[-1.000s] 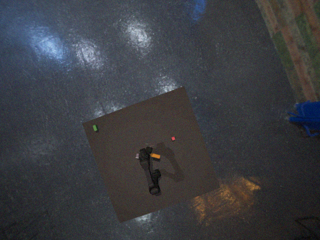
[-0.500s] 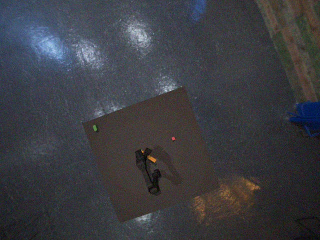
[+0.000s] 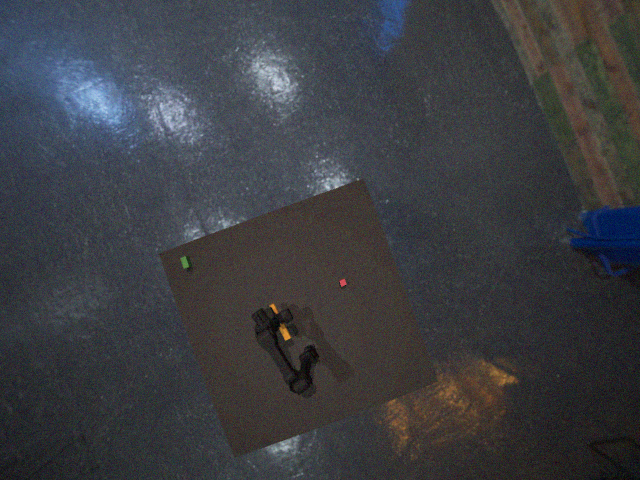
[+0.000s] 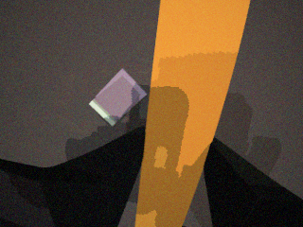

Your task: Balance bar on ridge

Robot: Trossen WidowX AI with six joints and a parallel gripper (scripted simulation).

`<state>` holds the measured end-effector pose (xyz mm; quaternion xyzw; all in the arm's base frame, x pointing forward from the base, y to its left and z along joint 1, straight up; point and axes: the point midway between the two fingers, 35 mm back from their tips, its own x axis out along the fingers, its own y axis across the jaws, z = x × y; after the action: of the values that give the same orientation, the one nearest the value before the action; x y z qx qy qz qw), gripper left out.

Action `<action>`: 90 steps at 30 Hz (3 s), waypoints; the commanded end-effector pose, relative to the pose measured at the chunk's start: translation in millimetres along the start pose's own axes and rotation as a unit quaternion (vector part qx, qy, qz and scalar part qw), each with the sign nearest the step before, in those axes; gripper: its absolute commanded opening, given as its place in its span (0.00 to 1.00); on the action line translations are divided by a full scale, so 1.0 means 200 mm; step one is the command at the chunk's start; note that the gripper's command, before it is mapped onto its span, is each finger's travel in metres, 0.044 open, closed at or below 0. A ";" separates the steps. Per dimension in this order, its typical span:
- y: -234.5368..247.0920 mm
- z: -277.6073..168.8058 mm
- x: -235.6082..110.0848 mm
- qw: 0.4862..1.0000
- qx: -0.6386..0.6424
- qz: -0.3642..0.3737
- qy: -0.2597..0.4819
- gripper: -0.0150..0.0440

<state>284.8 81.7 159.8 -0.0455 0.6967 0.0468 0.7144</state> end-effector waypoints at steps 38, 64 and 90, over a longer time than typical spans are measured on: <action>0.25 0.03 0.15 0.940 0.341 0.006 -0.002 0.25; 0.24 0.01 0.21 0.938 0.347 0.006 -0.002 0.25; 0.24 0.01 0.22 0.938 0.347 0.006 -0.002 0.25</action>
<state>282.3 129.4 116.5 0.2067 0.6686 -0.1945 0.6874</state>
